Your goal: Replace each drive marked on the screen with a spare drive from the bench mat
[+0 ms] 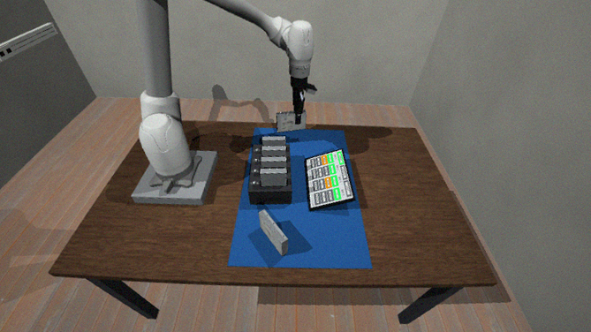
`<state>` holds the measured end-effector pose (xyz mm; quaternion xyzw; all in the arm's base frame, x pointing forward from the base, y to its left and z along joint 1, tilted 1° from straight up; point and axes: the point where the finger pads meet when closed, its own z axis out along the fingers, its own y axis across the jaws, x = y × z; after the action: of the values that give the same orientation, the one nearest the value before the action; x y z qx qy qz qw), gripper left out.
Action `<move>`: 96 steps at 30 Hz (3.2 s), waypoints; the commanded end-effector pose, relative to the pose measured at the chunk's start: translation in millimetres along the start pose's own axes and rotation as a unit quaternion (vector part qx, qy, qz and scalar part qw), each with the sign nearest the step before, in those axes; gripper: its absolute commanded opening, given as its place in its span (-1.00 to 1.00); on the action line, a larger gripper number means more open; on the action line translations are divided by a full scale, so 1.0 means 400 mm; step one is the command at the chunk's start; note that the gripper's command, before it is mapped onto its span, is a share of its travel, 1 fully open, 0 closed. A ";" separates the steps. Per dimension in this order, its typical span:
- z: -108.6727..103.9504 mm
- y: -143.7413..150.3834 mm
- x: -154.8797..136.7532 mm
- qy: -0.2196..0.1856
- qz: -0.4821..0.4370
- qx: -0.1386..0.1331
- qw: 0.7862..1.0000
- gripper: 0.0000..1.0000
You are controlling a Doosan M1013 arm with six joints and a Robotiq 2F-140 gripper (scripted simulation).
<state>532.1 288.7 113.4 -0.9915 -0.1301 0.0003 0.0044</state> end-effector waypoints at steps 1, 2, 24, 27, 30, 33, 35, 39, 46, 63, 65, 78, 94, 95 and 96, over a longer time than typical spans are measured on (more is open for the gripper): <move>-0.030 0.000 0.001 0.001 0.000 0.000 1.000 -0.80; -0.039 0.000 0.001 0.001 0.000 0.000 1.000 -0.80; -0.199 0.000 0.001 0.001 0.000 0.000 1.000 -0.80; -0.220 0.000 0.001 0.001 0.000 0.000 1.000 -0.80; -0.226 0.000 0.001 0.001 0.000 0.000 1.000 -0.80; -0.245 0.000 0.001 0.001 0.000 0.000 1.000 -0.80; -0.257 0.000 0.001 0.001 0.000 0.000 1.000 -0.80; -0.277 0.000 0.001 0.001 0.000 0.000 1.000 -0.80; -0.299 0.000 0.001 0.001 0.000 0.000 1.000 -0.80; -0.331 0.000 0.001 0.001 0.000 0.000 1.000 -0.80; -0.332 0.000 0.001 0.001 0.000 0.000 1.000 -0.80; -0.334 0.000 0.001 0.001 0.009 0.000 1.000 -0.80; -0.334 0.000 0.001 0.000 0.163 0.000 0.987 -0.80; -0.334 0.000 0.001 0.000 0.172 0.000 0.985 -0.80; -0.334 0.000 0.001 0.000 0.172 0.000 0.985 -0.80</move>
<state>532.4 287.5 246.2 -0.9999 0.0156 0.0017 0.0059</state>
